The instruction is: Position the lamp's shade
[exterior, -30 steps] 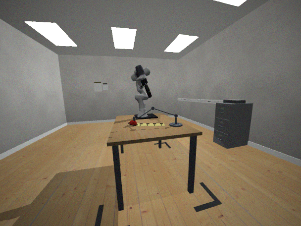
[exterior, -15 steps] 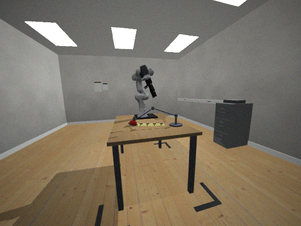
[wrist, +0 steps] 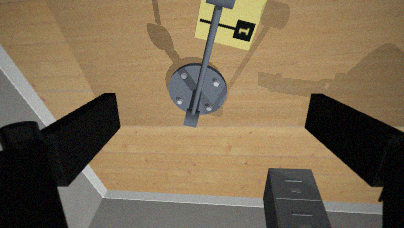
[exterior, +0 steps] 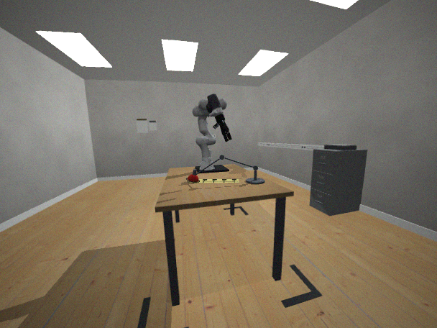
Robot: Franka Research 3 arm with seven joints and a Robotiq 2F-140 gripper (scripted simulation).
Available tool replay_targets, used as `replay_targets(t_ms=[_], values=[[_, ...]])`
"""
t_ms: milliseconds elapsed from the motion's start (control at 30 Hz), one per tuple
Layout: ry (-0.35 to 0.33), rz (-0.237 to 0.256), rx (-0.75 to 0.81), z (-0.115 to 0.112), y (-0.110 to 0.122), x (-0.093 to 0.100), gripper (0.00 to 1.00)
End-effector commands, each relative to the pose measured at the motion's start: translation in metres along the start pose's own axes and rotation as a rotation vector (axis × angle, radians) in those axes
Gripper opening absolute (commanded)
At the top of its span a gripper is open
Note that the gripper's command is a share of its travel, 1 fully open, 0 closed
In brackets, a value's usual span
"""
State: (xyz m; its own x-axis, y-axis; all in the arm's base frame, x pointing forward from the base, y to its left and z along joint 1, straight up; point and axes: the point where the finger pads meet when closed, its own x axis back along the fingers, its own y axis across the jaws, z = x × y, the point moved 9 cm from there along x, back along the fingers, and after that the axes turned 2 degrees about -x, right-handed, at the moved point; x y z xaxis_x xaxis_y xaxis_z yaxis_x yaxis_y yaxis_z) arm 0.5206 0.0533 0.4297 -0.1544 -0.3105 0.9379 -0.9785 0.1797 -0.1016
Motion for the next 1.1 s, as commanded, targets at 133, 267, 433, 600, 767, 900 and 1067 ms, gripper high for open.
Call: replay_targets(t_ms=[133,267,433,600,767,900,1067], values=[[-0.003,-0.006,0.007,-0.007,-0.013,-0.003,1.0],[0.009,-0.008,0.002,-0.009,-0.015,-0.003,1.0],[0.069,-0.015,-0.038,-0.013,-0.016,-0.003,1.0],[0.129,-0.023,-0.077,-0.018,-0.017,-0.003,1.0],[0.177,-0.029,-0.109,-0.022,-0.018,-0.003,1.0],[0.205,-0.031,-0.113,-0.025,-0.019,-0.003,1.0],[0.252,-0.035,-0.12,-0.032,-0.021,-0.003,1.0]])
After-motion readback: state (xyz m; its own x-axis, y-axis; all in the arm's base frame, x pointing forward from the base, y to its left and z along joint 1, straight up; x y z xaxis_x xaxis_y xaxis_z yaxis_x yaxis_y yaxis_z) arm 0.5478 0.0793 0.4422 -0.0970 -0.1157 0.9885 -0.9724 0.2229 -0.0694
